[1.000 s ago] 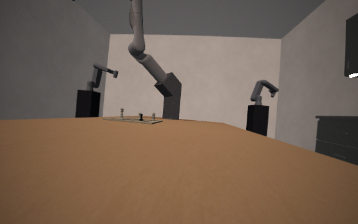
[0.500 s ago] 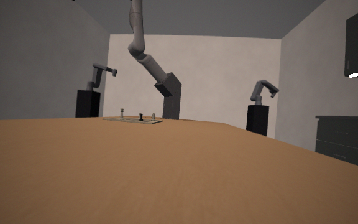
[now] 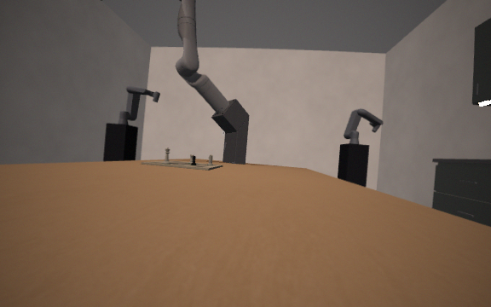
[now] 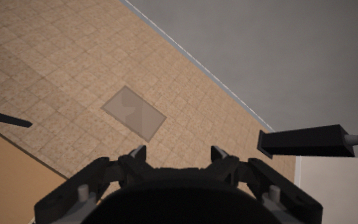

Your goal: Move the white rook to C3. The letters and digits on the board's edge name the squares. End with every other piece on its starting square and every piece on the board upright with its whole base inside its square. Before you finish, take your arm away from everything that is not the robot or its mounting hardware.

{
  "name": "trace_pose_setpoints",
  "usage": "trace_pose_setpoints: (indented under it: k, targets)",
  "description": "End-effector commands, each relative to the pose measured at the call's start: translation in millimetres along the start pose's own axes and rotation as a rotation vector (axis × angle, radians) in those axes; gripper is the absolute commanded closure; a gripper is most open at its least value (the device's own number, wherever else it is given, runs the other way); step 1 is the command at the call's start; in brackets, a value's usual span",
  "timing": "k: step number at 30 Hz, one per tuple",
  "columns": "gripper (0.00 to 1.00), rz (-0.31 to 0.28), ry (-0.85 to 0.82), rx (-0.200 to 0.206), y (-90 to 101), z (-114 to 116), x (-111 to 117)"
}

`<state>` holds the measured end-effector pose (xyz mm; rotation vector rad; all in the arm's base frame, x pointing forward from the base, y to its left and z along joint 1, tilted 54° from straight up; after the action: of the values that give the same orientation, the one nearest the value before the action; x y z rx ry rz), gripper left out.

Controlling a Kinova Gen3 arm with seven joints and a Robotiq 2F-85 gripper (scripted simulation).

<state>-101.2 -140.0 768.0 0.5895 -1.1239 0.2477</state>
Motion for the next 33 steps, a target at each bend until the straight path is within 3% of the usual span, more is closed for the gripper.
trace_pose_setpoints:
  k: [1, 18, 26, 33]
  targets:
    - [0.0, 0.003, -0.004, -0.004, 2.1, 0, 0]
    - [0.0, 0.059, -0.128, -0.001, 37.0, -29, 8]
    - [0.0, 0.111, -0.243, 0.008, 69.6, -63, 16]
    - [0.0, 0.163, -0.363, 0.025, 103.1, -108, 25]
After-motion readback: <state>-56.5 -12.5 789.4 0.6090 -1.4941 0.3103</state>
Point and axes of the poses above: the point where the finger pads meet when closed, its own y axis back along the fingers, its own z axis across the jaws, x = y × z, the point moved 2 cm from there along y, back along the fingers, and after that the axes turned 15 degrees about y, right-handed, at the moved point
